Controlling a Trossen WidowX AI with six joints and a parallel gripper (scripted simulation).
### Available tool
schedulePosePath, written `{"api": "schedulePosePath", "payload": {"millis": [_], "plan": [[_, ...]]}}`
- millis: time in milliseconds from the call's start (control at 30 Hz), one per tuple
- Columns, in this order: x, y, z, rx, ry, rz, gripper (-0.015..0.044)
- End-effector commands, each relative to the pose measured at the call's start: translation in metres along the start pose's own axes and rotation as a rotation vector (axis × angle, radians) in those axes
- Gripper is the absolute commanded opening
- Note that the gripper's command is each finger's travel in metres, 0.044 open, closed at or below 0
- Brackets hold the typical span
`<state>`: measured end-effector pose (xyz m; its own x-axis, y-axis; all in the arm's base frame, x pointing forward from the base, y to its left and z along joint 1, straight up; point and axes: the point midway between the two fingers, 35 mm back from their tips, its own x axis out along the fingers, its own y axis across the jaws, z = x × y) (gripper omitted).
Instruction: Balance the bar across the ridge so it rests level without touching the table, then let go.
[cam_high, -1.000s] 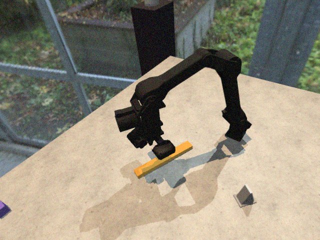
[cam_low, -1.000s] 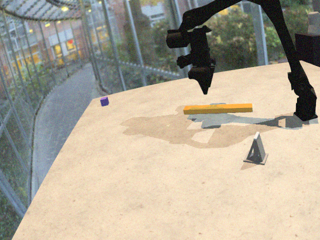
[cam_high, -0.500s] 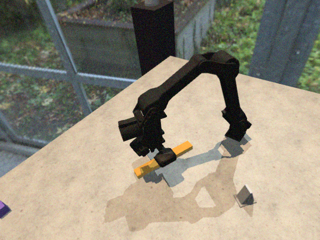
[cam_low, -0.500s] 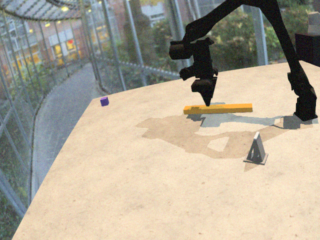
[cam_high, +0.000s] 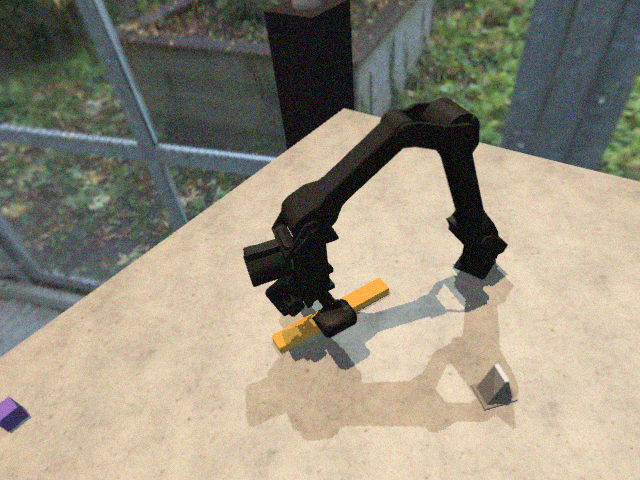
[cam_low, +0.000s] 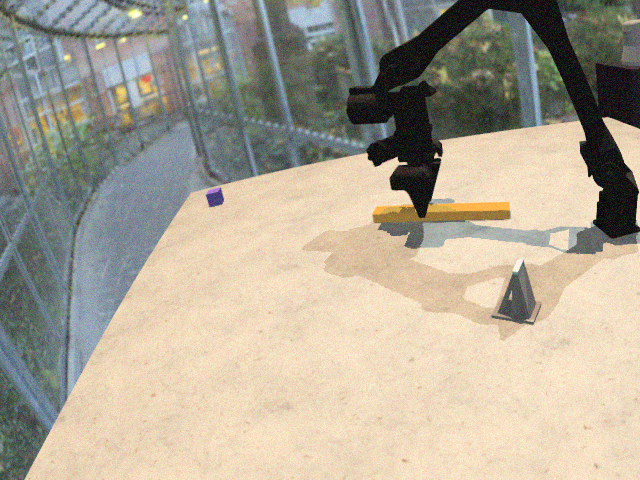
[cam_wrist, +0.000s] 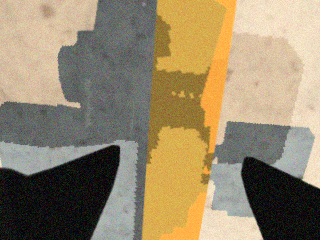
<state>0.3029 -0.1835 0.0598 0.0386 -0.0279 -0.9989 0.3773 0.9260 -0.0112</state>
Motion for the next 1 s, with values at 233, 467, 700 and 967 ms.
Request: {"api": "schedulePosePath", "payload": {"millis": [233, 467, 700, 967], "plan": [[0.0088, 0.0009, -0.0019, -0.004, 0.012, 0.006, 0.0315], [0.0088, 0.0009, -0.0019, -0.004, 0.012, 0.006, 0.0315], [0.0075, 0.0004, -0.0021, 0.000, 0.012, 0.002, 0.0210], [0.0075, 0.0004, -0.0021, 0.000, 0.012, 0.002, 0.0117]]}}
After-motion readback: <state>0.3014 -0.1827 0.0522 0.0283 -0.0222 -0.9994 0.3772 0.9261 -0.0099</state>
